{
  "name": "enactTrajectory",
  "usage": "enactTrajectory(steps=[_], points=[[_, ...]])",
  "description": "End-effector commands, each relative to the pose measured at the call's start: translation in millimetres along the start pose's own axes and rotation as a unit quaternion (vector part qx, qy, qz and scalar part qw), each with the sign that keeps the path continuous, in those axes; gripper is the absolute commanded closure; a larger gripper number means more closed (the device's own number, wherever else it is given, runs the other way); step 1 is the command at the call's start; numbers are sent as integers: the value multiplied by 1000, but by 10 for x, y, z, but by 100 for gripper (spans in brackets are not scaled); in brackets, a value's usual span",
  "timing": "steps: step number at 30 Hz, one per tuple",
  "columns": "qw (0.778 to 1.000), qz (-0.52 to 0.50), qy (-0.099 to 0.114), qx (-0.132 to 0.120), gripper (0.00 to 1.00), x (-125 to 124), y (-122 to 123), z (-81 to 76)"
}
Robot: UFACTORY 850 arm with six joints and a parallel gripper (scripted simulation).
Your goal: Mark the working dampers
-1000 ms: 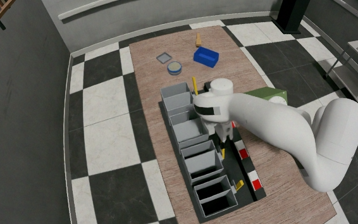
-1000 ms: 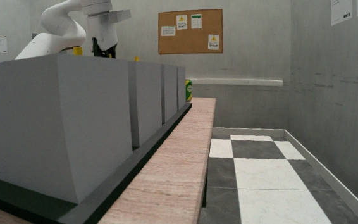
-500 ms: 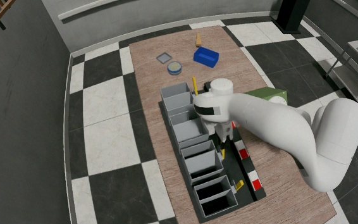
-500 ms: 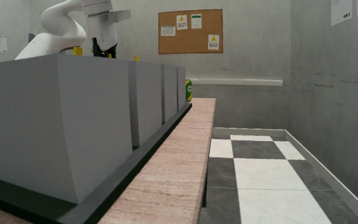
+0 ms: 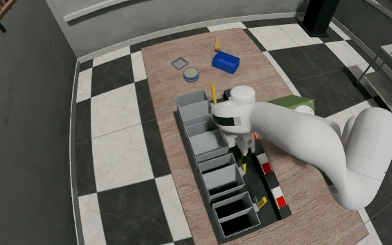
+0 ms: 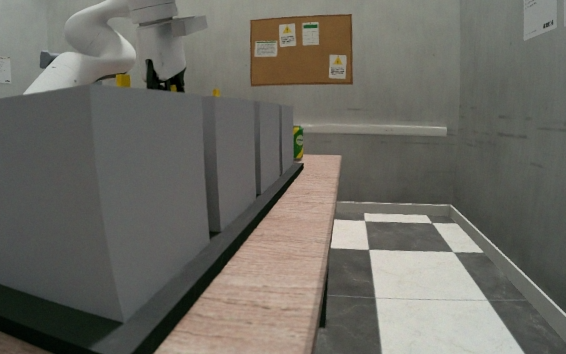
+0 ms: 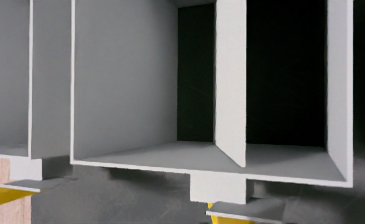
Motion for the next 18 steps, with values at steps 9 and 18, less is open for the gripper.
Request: enactTrajectory(steps=[9,18], points=[[1000,-1,0,1,61,-1,-6,-81],[1000,-1,0,1,61,-1,-6,-380]])
Point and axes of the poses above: the point where the finger pads meet when closed, its own z axis out along the fingers, its own x axis across the jaws, y = z × x, the point moved 2 cm from there along -z, back along the fingers, and after that the axes turned 3 degrees about z, right-handed, at the moved point
